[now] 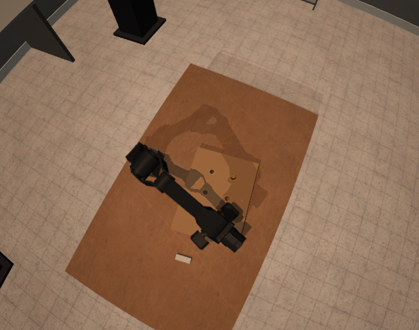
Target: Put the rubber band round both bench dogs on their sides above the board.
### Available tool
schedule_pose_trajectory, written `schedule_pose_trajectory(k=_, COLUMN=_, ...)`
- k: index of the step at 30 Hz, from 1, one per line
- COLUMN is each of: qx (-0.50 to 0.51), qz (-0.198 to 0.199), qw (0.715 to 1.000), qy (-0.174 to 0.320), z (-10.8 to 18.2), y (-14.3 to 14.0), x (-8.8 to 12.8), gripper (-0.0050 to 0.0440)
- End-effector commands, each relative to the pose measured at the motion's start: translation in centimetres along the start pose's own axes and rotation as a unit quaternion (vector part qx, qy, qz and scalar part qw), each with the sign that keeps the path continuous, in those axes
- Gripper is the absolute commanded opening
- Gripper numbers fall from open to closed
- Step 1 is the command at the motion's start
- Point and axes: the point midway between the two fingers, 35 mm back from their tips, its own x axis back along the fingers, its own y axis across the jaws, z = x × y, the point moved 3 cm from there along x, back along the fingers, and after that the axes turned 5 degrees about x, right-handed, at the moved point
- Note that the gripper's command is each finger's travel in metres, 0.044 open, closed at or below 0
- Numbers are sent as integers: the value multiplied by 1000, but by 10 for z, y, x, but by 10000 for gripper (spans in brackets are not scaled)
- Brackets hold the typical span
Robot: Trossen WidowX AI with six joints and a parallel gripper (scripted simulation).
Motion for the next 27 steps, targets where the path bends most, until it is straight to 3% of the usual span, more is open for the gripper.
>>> schedule_pose_trajectory(k=1, qx=-1, qz=1, qw=1000, qy=-3, z=0, y=4, x=-5, gripper=-50)
schedule_pose_trajectory(k=11, qx=-1, qz=1, qw=1000, qy=-3, z=2, y=10, x=-16, gripper=-50)
schedule_pose_trajectory(k=27, qx=-1, qz=0, qw=1000, qy=-8, z=-3, y=28, x=-13, gripper=-50)
